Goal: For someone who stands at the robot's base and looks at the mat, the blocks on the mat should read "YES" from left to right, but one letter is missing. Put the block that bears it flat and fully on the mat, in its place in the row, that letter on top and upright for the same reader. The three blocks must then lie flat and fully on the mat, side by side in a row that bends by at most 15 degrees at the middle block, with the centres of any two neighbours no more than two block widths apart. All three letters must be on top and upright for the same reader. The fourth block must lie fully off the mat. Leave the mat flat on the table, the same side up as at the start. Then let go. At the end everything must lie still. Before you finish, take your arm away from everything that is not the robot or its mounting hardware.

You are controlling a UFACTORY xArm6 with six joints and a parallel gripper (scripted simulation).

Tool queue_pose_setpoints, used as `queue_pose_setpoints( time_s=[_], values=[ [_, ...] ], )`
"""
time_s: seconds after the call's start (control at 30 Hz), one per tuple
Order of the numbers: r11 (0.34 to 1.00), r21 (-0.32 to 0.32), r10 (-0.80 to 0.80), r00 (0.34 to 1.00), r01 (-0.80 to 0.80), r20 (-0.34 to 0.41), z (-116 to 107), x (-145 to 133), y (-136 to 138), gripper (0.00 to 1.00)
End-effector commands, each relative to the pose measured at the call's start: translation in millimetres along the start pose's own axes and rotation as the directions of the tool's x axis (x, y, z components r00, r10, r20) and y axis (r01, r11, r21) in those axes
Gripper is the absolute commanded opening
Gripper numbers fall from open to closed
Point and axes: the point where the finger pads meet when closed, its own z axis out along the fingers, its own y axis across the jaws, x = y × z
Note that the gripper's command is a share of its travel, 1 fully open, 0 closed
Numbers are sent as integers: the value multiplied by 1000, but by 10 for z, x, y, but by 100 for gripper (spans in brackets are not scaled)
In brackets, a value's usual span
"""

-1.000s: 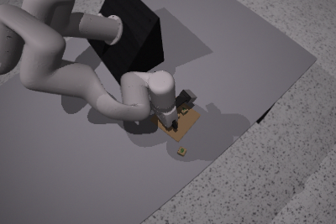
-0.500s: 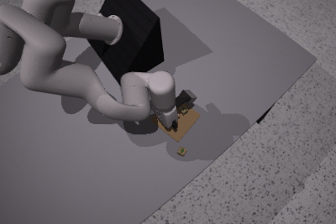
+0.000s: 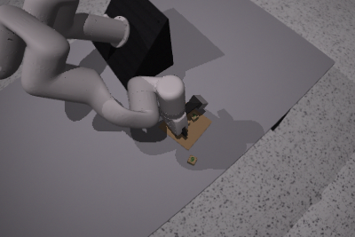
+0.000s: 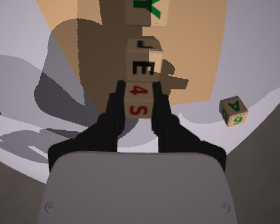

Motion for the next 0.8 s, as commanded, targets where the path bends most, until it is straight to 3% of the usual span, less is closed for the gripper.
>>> queue_pose_setpoints(
  time_s=[0.0, 0.77],
  values=[
    [1000, -3, 1, 1000, -1, -1, -11, 1, 12, 21],
    [1000, -3, 2, 1000, -2, -1, -11, -10, 36, 21]
  ],
)
